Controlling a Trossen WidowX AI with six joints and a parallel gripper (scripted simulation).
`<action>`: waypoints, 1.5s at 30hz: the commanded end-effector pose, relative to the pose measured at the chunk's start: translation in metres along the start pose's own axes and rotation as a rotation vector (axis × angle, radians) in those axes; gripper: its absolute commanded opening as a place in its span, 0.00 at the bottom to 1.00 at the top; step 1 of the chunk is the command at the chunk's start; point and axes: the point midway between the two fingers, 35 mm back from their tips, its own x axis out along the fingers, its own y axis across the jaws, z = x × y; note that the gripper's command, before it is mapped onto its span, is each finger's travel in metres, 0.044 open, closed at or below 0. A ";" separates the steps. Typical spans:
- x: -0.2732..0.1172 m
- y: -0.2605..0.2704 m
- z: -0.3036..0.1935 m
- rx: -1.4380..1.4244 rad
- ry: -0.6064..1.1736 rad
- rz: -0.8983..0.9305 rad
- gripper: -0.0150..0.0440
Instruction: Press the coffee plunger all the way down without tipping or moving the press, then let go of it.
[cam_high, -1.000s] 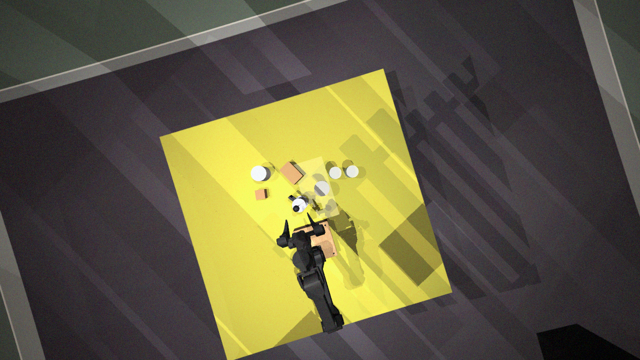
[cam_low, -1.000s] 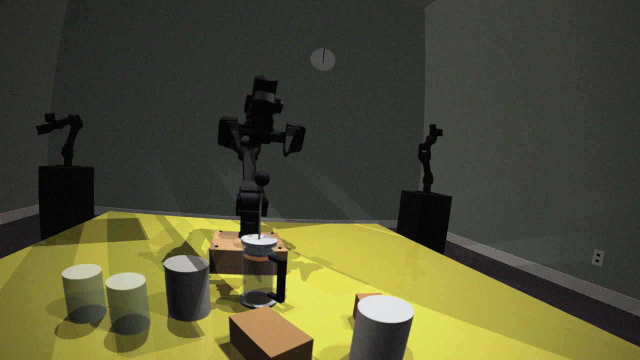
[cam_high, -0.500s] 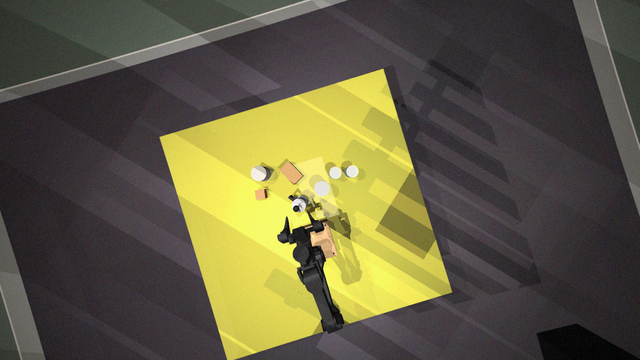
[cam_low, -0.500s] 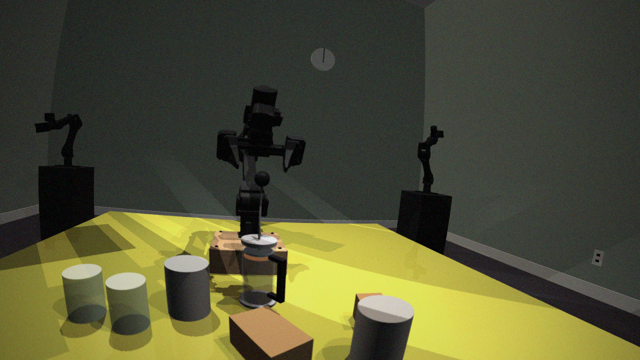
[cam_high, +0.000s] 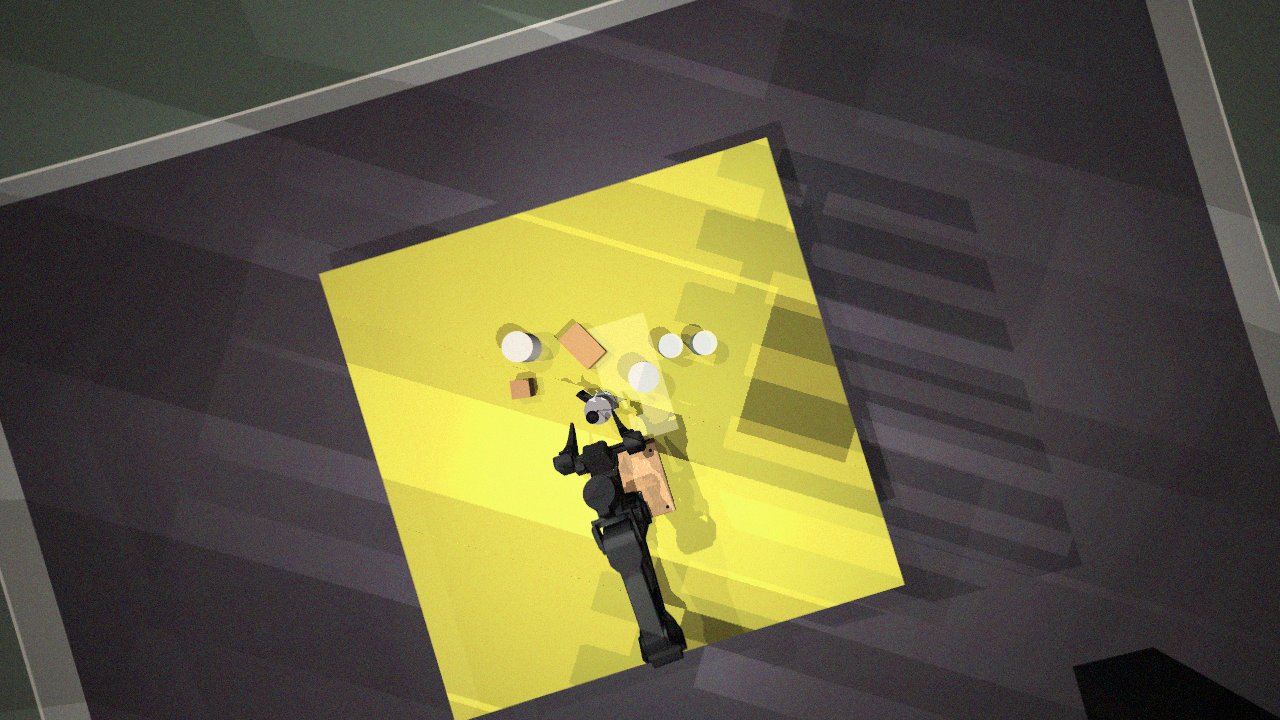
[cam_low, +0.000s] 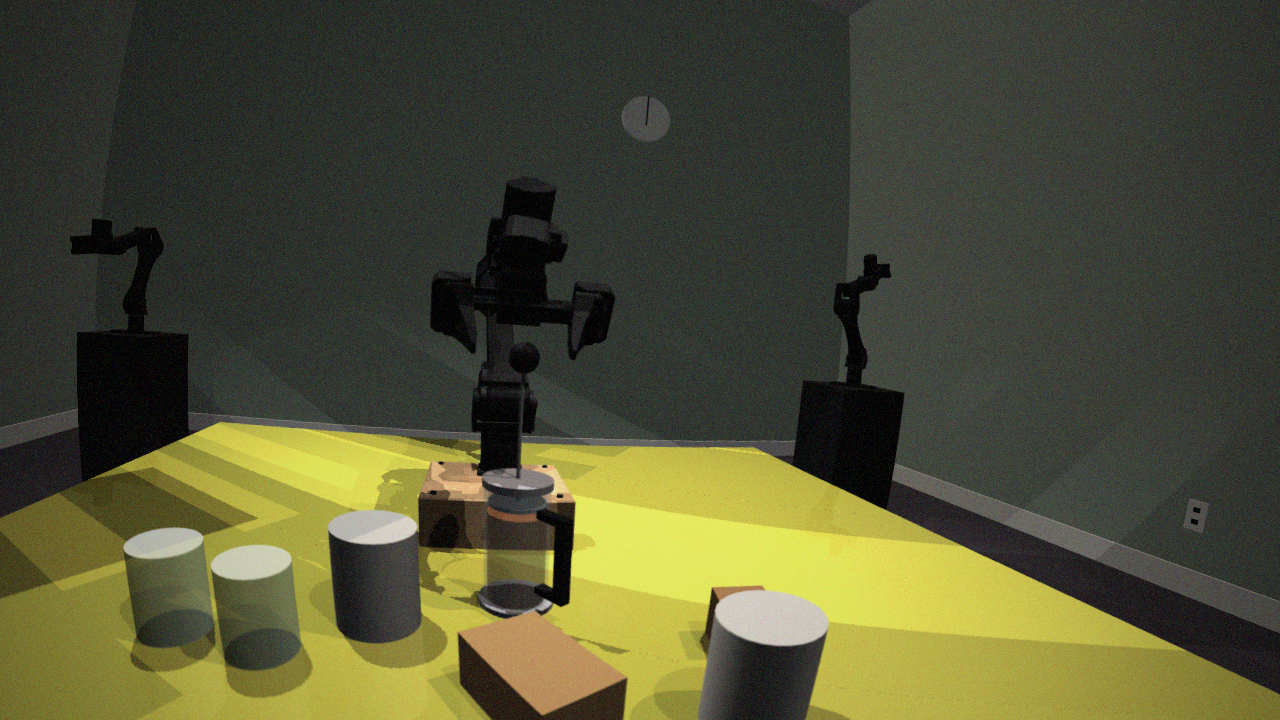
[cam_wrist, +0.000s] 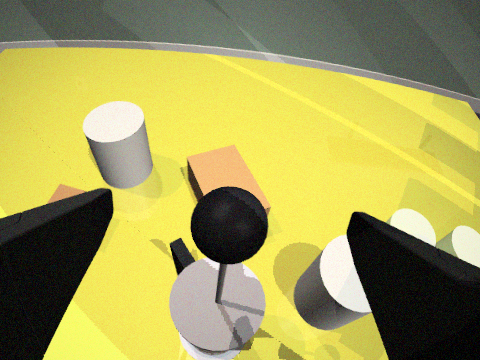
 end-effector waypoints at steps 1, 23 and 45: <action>0.005 0.001 -0.001 -0.002 0.001 0.005 1.00; 0.005 0.001 -0.001 -0.002 0.001 0.005 0.45; 0.026 0.001 -0.026 -0.002 0.001 0.005 0.45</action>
